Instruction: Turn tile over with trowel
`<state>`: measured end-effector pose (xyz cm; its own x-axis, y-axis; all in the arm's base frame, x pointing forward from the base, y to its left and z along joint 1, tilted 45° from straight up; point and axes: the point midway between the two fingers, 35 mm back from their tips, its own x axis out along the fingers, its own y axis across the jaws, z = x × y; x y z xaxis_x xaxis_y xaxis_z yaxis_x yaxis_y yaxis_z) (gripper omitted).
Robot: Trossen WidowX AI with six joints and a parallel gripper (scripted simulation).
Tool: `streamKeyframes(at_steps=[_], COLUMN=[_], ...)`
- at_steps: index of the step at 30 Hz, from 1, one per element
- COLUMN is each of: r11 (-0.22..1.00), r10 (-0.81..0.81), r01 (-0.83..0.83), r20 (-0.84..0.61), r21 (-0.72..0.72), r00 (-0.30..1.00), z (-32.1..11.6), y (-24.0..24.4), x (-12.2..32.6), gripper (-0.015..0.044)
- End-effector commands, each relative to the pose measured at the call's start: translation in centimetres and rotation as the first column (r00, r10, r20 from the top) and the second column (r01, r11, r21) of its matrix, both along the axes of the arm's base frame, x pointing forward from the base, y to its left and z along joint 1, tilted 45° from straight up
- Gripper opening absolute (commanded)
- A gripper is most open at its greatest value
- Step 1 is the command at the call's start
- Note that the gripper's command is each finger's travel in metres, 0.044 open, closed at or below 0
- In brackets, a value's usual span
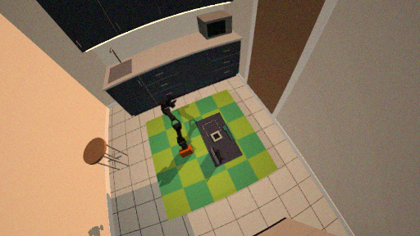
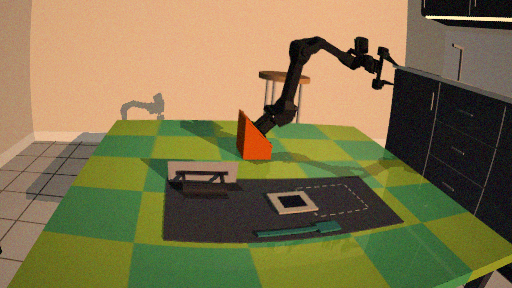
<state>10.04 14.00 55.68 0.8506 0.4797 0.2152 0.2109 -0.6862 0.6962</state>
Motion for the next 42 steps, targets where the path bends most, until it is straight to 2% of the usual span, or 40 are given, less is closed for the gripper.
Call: streamKeyframes(at_steps=[1,11,12,24,42], r11=[1.000,0.988,0.984,0.883,0.614], r10=[-0.002,-0.077,-0.085,-0.141,-0.128], r01=[0.002,0.093,0.105,0.278,0.502], r20=[0.002,0.126,0.144,0.351,0.551], r21=[-0.002,-0.122,-0.143,-0.379,-0.609], r00=[1.000,0.989,0.986,0.926,0.825], z=[0.0,-0.1,0.0,-0.2,-2.0], y=[0.0,1.6,1.8,4.9,8.3], x=[0.0,0.3,0.3,1.3,4.4], gripper=[0.0374,0.0111,0.0100,0.0100,0.0100])
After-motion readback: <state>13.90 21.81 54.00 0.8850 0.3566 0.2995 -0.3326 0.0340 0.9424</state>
